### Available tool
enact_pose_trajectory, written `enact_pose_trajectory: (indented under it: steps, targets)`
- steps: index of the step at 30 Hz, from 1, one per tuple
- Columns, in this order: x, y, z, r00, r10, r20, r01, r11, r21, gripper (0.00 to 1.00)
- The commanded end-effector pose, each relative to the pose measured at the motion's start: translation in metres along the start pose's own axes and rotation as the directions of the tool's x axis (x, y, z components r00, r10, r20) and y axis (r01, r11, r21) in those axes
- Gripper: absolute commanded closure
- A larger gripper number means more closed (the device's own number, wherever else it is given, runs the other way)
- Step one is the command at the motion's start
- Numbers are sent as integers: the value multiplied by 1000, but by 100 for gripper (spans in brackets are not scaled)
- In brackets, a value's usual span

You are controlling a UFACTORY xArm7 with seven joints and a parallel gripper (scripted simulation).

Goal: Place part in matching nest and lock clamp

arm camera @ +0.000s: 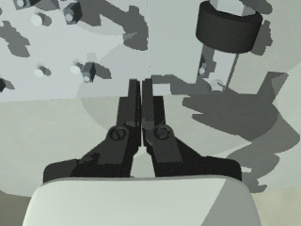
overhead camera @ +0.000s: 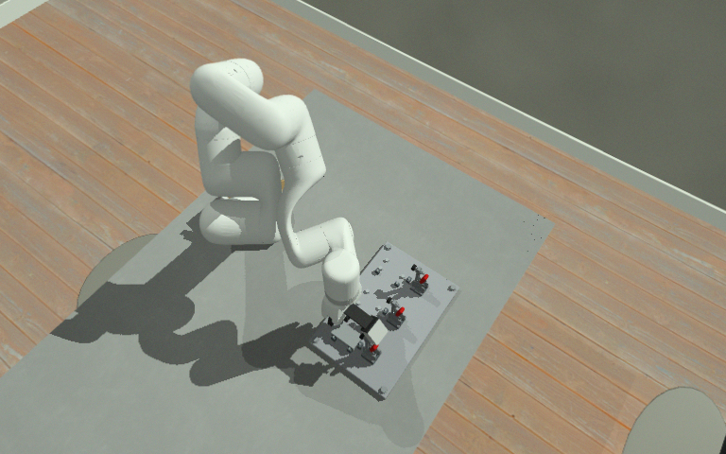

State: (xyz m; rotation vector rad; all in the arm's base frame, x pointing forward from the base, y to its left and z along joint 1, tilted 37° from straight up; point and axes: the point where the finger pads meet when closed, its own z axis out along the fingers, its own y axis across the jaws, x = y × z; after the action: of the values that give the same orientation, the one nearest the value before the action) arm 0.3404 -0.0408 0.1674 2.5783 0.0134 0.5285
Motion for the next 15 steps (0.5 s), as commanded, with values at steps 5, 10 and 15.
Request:
enact_pose_trajectory:
  steps: [5,10,15]
  targets:
    - [-32,26,31,1000,-1,-4,1,1000,1,100]
    - [-32,26,31,1000,-1,-4,1,1000,1,100]
    - [-32,26,31,1000,-1,-4,1,1000,1,100]
